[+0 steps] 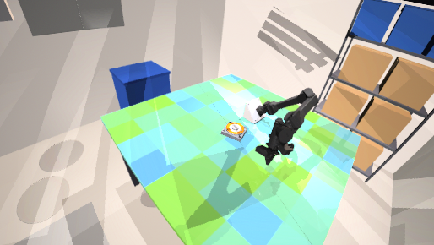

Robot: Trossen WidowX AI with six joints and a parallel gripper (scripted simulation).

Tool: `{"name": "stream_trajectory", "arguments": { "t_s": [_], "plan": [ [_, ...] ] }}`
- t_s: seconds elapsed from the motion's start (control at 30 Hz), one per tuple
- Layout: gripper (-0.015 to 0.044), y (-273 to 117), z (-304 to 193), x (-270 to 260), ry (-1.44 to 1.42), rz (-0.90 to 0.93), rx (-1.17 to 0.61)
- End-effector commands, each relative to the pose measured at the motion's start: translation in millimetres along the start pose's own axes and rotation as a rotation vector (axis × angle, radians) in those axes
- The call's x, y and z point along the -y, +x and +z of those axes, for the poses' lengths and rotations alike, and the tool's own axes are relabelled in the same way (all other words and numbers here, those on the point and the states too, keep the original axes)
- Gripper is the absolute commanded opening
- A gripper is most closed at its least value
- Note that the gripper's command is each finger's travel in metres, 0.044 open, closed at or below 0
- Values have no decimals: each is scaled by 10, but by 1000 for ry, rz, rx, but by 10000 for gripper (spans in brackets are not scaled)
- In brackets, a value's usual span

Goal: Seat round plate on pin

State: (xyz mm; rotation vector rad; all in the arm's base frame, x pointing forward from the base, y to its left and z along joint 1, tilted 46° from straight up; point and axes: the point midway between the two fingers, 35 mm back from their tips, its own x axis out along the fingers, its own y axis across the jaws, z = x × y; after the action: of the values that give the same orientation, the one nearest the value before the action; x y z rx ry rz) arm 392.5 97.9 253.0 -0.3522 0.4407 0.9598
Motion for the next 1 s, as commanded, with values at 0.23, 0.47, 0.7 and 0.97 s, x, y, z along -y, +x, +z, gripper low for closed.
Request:
{"name": "stream_trajectory", "arguments": {
  "t_s": [0.23,0.47,0.7,0.97],
  "plan": [
    [0,-467,-1917,452,805,1,-322],
    [0,-903,-2722,232,1307,69,-405],
    [0,-925,-2804,186,1366,81,-409],
    [0,-575,-2885,78,1366,81,-408]
  ]
}}
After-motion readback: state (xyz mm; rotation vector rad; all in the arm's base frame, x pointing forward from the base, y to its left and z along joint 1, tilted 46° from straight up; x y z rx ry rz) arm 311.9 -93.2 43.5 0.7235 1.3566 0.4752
